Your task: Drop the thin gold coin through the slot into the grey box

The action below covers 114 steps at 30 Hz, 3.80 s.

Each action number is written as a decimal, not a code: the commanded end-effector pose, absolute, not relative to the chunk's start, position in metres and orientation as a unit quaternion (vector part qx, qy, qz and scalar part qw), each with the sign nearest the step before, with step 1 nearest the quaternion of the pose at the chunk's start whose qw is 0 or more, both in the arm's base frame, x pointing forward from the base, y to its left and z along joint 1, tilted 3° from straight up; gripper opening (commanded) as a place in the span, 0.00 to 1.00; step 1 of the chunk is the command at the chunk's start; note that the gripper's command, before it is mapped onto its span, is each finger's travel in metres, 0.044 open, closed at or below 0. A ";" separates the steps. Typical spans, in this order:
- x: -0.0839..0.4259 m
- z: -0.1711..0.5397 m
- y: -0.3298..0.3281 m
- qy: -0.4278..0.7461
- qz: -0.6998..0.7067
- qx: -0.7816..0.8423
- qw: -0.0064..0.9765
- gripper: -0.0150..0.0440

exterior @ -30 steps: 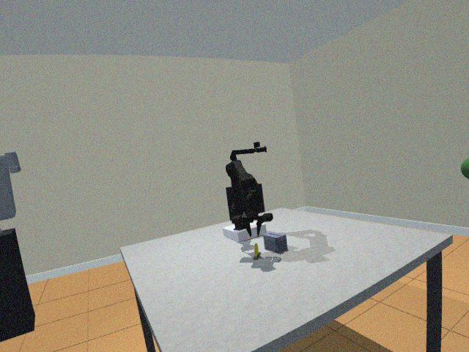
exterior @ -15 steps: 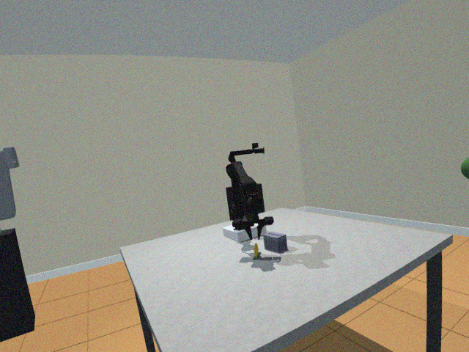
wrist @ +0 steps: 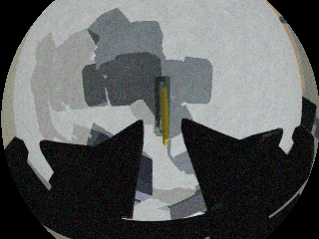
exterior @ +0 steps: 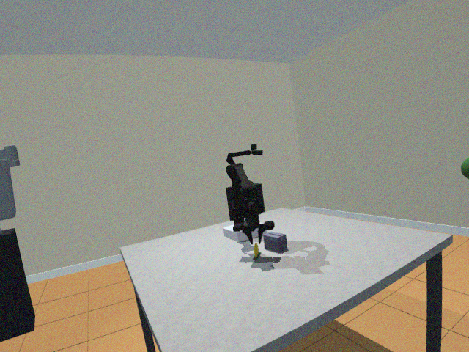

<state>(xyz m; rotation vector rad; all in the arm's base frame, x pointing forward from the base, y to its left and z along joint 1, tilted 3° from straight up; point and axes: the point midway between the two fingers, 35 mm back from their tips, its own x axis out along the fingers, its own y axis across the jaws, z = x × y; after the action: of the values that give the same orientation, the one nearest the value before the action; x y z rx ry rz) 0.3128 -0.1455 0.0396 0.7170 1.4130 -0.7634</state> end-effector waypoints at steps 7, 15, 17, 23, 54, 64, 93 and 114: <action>0.309 0.015 -0.145 0.626 -0.337 0.315 0.629 0.53; 0.308 0.002 -0.145 0.626 -0.337 0.314 0.629 0.53; 0.308 -0.001 -0.145 0.626 -0.337 0.313 0.629 0.53; 0.307 -0.011 -0.145 0.627 -0.337 0.313 0.629 0.53; 0.308 -0.005 -0.145 0.626 -0.337 0.313 0.629 0.25; 0.311 0.020 -0.146 0.626 -0.337 0.313 0.630 0.25; 0.309 0.082 -0.142 0.626 -0.337 0.313 0.630 0.25; 0.313 0.084 -0.137 0.700 -0.125 0.102 0.696 0.25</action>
<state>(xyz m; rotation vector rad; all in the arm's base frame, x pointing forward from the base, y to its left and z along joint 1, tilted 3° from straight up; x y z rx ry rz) 0.3107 -0.1371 0.0811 0.3283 1.5543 -0.3746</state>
